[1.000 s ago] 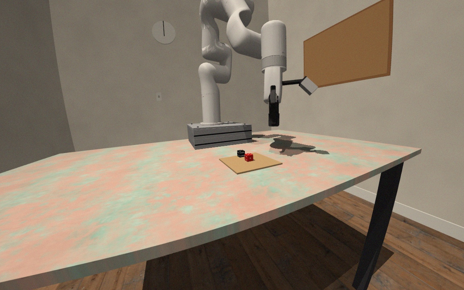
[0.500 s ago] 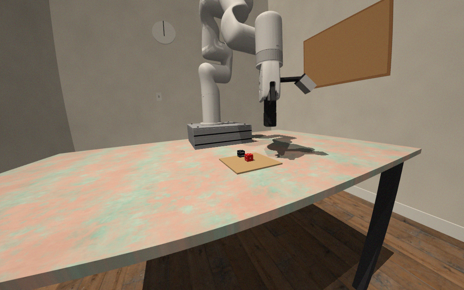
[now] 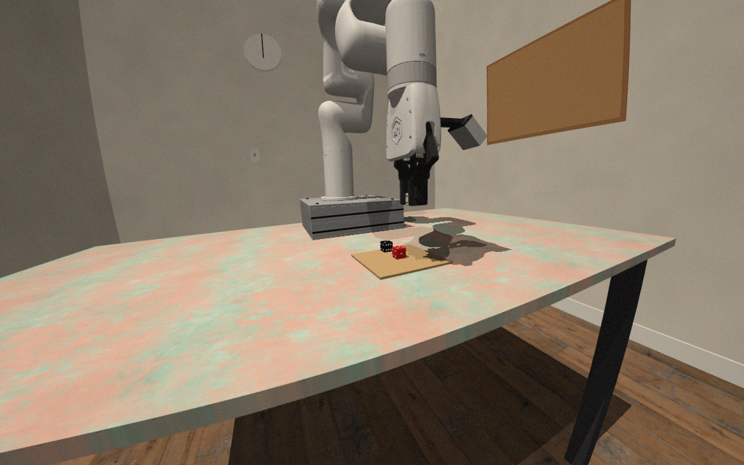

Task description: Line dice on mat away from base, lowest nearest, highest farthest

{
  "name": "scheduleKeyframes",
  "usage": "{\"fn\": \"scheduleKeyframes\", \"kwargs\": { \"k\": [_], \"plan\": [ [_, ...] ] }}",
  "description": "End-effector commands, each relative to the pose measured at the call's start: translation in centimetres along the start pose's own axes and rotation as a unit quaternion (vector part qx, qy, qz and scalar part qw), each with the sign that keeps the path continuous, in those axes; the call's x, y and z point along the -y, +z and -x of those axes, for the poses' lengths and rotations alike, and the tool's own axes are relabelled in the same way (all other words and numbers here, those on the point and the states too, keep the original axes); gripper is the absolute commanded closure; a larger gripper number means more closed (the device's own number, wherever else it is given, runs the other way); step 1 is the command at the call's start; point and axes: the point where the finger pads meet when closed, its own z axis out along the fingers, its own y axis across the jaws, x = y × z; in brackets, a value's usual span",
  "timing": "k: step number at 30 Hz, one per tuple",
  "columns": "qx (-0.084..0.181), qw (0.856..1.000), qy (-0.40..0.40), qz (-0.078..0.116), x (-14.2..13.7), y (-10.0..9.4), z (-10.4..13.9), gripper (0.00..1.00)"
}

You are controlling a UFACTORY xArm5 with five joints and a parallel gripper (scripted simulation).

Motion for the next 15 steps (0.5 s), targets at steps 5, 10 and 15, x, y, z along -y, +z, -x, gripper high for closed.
{"fn": "scheduleKeyframes", "kwargs": {
  "k": [5,10,15],
  "plan": [
    [0.000,1.000,-0.024,0.000,-0.46,-0.10,0.52,0.85],
    [0.000,1.000,-0.024,0.000,-0.46,-0.10,0.52,0.85],
    [0.000,1.000,-0.024,-0.001,-0.46,0.01,0.50,0.85]
  ]
}}
